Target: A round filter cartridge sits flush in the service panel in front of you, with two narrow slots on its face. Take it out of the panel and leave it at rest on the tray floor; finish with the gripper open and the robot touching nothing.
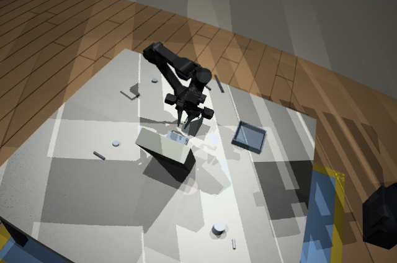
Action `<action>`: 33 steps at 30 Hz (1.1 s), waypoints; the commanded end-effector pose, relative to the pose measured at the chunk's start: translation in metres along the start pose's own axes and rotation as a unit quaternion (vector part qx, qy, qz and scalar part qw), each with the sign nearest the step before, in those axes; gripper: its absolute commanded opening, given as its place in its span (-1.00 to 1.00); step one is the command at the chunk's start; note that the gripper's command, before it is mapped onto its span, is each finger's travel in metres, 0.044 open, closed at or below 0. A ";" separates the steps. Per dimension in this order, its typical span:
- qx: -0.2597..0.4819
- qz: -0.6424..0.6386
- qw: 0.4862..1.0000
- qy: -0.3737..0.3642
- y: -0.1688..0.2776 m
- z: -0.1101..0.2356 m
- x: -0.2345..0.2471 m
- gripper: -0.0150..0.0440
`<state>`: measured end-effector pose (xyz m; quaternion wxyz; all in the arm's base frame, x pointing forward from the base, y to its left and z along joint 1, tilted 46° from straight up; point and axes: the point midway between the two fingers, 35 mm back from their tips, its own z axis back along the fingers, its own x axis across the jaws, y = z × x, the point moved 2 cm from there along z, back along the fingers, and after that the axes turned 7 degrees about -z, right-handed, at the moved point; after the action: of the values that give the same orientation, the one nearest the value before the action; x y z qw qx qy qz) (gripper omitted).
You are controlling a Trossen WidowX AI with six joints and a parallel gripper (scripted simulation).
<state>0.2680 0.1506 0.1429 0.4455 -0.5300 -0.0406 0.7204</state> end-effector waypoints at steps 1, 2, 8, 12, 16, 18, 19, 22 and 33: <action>0.007 0.023 0.999 0.027 -0.002 -0.004 -0.016 -0.13; 0.007 0.023 0.999 0.027 -0.002 -0.004 -0.016 -0.13; 0.007 0.023 0.999 0.027 -0.002 -0.004 -0.016 -0.13; 0.007 0.022 0.999 0.027 -0.002 -0.008 -0.016 -0.13; 0.009 0.022 0.999 0.026 -0.002 -0.015 -0.015 -0.13; 0.009 0.022 0.999 0.025 -0.002 -0.018 -0.015 -0.13; 0.009 0.022 0.999 0.025 -0.002 -0.020 -0.015 -0.13; 0.009 0.021 0.999 0.025 -0.002 -0.025 -0.015 -0.13; 0.009 0.021 0.999 0.025 -0.002 -0.042 -0.016 -0.13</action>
<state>0.3010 0.1263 0.1417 0.4381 -0.5468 -0.0149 0.7134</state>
